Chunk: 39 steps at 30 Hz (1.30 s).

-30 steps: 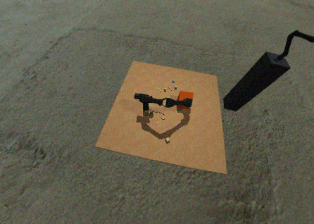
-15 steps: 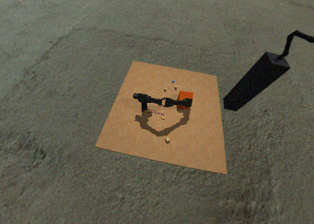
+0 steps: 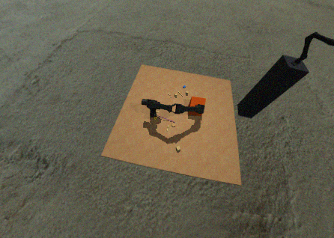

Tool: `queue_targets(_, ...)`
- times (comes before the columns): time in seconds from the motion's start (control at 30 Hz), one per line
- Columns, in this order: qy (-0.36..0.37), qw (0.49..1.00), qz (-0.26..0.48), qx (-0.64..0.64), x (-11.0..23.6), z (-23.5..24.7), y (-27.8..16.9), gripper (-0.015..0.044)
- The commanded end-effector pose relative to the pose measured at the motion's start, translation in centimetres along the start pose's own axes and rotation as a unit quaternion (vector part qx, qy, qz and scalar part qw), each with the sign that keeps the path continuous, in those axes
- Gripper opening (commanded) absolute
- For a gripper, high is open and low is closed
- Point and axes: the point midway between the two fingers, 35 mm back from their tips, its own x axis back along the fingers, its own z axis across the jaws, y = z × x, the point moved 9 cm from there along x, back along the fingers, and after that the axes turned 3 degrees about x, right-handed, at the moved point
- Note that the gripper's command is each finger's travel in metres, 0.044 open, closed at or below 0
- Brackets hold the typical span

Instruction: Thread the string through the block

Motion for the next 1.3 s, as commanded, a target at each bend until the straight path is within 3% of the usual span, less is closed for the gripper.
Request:
queue_targets(0.0,-0.001,1.0,0.003,-0.005,-0.1,0.6,0.2,0.0)
queue_targets(1.27,-0.001,1.0,0.001,-0.005,-3.4,3.8,2.3,0.0)
